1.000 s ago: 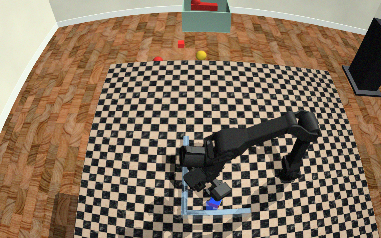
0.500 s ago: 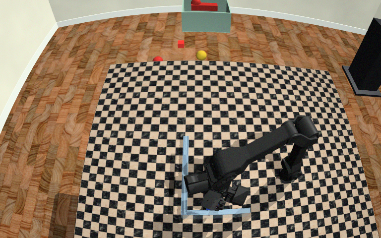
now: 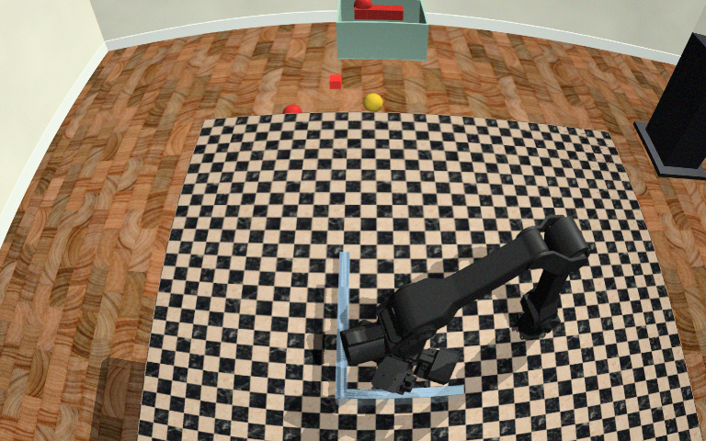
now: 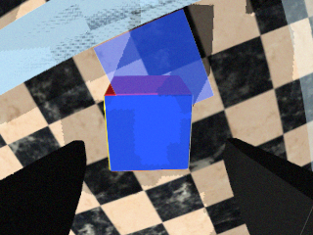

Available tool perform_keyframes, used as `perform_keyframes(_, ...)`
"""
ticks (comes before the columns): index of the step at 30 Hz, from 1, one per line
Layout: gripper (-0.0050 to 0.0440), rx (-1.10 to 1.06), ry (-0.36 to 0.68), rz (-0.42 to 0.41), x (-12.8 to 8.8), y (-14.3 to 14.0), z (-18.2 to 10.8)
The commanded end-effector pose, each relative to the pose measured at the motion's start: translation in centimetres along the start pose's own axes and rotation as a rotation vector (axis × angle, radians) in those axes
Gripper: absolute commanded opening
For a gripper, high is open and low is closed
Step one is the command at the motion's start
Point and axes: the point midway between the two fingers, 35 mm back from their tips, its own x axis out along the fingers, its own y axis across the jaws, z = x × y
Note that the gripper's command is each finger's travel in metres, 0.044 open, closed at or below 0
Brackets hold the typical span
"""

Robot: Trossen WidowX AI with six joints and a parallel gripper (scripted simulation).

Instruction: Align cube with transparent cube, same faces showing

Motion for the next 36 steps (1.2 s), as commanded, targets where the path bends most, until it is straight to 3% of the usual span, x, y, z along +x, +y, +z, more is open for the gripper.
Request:
perform_keyframes(1,0.028,-0.004,-0.006,-0.011,0.2,-0.1,0.1)
perform_keyframes(28,0.028,-0.004,-0.006,-0.01,4.2,-0.1,0.1)
perform_keyframes(36,0.0267,-0.004,-0.006,-0.01,4.3,-0.1,0.1)
